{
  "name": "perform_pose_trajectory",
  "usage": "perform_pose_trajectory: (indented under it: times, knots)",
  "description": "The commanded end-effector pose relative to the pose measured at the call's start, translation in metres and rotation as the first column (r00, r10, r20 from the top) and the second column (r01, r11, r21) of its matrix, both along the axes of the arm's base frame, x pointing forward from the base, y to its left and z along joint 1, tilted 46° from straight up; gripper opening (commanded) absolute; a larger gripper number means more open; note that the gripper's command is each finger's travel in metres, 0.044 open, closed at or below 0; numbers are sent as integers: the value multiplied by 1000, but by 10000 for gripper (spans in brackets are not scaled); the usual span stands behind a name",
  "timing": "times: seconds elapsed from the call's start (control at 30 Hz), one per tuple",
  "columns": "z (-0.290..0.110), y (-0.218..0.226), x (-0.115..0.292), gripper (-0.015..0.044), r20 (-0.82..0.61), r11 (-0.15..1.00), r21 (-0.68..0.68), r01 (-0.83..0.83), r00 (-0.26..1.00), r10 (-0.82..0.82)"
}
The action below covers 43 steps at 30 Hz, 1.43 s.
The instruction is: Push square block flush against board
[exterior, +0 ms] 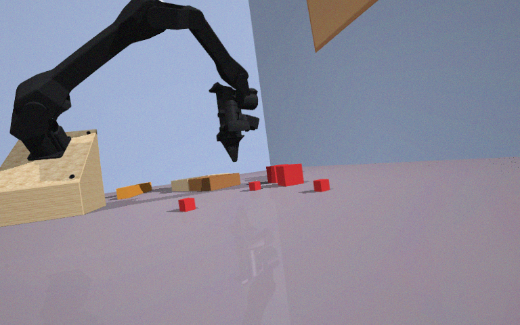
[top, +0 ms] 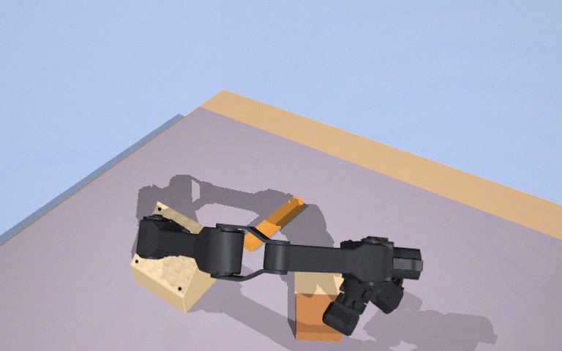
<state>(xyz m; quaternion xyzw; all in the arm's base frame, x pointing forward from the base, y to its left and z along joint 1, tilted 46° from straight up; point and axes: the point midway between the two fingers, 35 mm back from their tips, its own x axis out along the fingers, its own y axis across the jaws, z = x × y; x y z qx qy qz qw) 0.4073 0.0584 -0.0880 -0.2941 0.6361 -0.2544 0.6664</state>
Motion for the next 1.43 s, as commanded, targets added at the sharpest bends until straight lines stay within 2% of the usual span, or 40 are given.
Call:
perform_pose_trajectory:
  times: [0.0,0.13,0.3,0.47,1.13,1.4]
  knots:
    - [-10,8,-2,0,-96,996,-1,-86,992,86]
    - [-19,16,-3,0,-192,984,1,-178,966,174]
    - [-22,14,-3,0,-194,984,1,-179,965,176]
    - [-61,-21,-1,0,-227,978,2,-210,952,205]
    - [-57,-26,-20,0,-228,978,2,-210,952,205]
    - [-59,-24,-11,0,-228,978,2,-210,952,205]
